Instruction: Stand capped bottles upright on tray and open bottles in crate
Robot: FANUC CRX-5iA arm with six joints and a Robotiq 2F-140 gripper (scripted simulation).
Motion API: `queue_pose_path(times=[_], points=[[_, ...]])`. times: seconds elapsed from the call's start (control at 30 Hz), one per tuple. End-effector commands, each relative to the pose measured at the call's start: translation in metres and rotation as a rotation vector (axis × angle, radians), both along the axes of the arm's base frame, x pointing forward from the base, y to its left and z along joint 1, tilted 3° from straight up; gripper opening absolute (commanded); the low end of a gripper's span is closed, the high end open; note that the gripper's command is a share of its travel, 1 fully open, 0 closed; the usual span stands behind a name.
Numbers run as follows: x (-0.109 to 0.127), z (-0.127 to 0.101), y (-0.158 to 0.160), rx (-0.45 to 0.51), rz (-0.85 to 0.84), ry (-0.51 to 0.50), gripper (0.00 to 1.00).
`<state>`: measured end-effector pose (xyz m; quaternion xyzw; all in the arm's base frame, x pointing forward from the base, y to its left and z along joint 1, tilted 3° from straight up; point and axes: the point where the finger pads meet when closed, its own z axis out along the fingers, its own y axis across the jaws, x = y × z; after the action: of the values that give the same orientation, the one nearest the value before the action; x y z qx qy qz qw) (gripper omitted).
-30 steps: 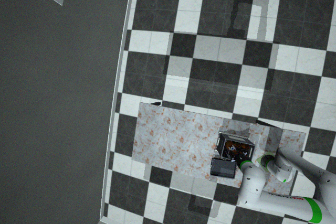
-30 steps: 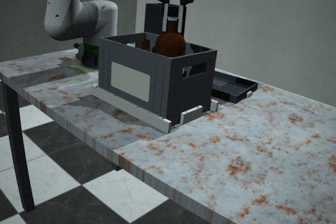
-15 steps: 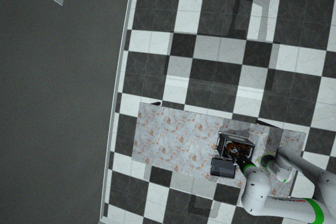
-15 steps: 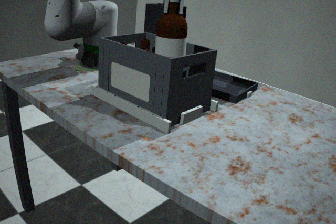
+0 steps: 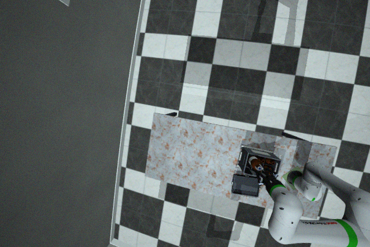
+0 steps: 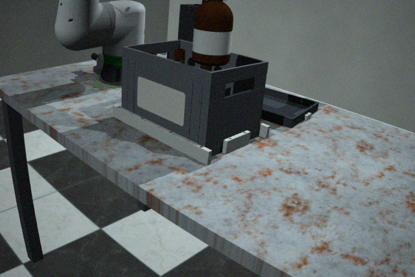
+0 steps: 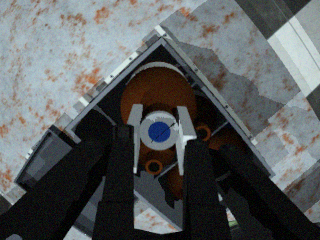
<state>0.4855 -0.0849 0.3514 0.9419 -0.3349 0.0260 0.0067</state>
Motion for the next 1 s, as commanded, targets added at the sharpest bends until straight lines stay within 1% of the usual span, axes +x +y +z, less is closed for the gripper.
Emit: queue_pose_path(times=[0.0,0.03,0.5,0.6,0.97], points=[[0.000,0.005,0.000,0.000,0.000,0.000,0.00],[-0.002,0.003,0.002,0.000,0.000,0.000,0.00],[-0.034,0.005,0.026,0.000,0.000,0.000,0.00],[-0.033,0.005,0.026,0.000,0.000,0.001,0.00],[-0.058,0.003,0.045,0.000,0.000,0.000,0.00]])
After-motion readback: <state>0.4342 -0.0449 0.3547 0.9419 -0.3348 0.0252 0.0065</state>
